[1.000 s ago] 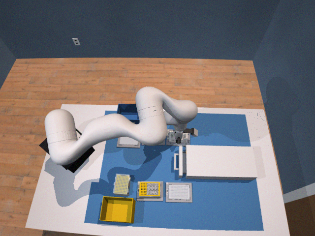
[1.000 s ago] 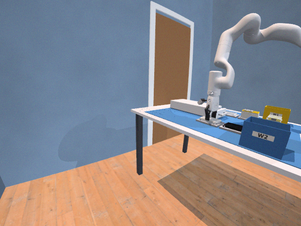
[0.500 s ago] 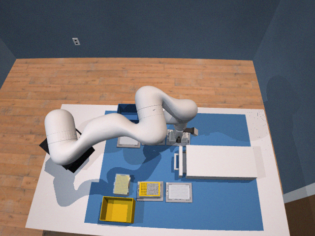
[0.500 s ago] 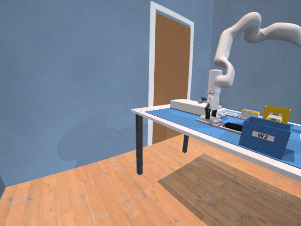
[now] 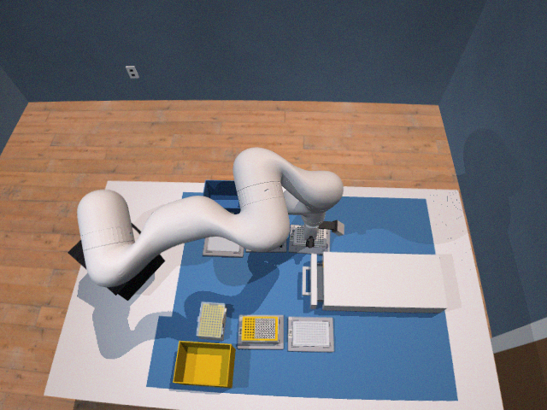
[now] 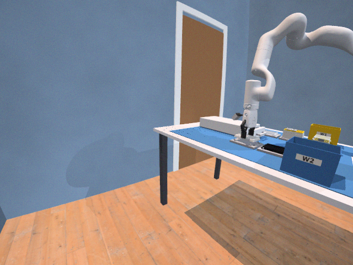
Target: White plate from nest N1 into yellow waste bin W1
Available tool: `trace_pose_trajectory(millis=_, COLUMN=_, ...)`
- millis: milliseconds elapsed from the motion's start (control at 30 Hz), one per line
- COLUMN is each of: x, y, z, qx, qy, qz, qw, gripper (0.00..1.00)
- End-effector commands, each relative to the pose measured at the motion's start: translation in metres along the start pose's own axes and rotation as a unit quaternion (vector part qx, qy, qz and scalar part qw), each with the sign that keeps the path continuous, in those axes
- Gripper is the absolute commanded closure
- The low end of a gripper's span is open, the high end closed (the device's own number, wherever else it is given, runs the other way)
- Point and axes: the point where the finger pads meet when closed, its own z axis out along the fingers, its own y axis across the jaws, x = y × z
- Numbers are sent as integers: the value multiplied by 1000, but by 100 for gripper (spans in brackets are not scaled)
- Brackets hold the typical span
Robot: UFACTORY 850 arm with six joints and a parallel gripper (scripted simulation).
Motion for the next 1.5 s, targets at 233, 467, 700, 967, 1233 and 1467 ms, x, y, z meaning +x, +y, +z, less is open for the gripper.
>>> trace_pose_trajectory(millis=233, x=1, y=0, z=-11, qx=0, qy=1, qz=0, qw=1000, gripper=100)
trace_pose_trajectory(millis=467, x=1, y=0, z=-19, qx=0, qy=1, qz=0, qw=1000, gripper=100)
trace_pose_trajectory(millis=700, x=1, y=0, z=-31, qx=0, qy=1, qz=0, qw=1000, gripper=100)
trace_pose_trajectory(millis=967, x=1, y=0, z=-41, qx=0, qy=1, qz=0, qw=1000, gripper=100)
trace_pose_trajectory(millis=1233, x=1, y=0, z=-54, qx=0, qy=1, qz=0, qw=1000, gripper=100)
trace_pose_trajectory(millis=1467, x=1, y=0, z=-66, qx=0, qy=1, qz=0, qw=1000, gripper=100)
